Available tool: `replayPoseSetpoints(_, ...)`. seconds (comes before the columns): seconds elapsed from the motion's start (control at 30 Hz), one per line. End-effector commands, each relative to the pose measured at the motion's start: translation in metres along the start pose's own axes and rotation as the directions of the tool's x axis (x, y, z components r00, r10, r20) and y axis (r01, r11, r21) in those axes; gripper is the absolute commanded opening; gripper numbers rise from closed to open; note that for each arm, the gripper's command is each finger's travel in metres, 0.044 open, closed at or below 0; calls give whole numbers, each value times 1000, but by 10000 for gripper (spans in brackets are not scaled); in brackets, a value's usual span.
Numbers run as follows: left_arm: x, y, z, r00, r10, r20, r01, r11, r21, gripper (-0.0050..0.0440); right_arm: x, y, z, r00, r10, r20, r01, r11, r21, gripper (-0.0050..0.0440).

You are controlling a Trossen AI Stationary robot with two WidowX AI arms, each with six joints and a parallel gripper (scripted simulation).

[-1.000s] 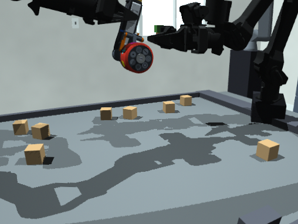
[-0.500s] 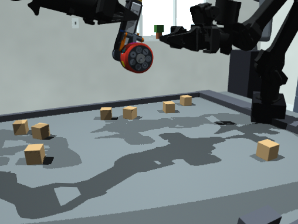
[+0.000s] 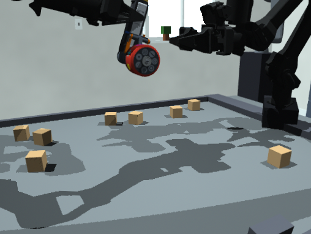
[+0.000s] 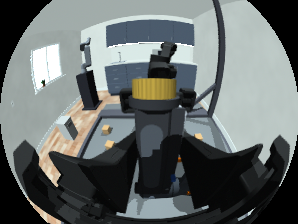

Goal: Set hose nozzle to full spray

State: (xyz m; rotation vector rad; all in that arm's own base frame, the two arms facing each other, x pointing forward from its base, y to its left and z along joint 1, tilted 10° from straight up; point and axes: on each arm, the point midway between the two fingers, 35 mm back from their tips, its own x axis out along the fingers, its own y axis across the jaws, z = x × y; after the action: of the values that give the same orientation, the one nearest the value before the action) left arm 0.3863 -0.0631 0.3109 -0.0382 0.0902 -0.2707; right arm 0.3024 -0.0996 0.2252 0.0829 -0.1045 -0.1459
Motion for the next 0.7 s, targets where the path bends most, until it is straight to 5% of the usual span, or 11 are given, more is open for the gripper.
replayPoseSetpoints(0.0, -4, -1, 17, 999, -1, 44, 1, 1000, 2, 173, 13, 24, 37, 999, 35, 40, -34, 999, -30, 173)
replayPoseSetpoints(0.67, -4, -1, 17, 999, -1, 44, 1, 1000, 2, 173, 7, 113, 95, 988, 138, -67, -144, 986, -85, 173)
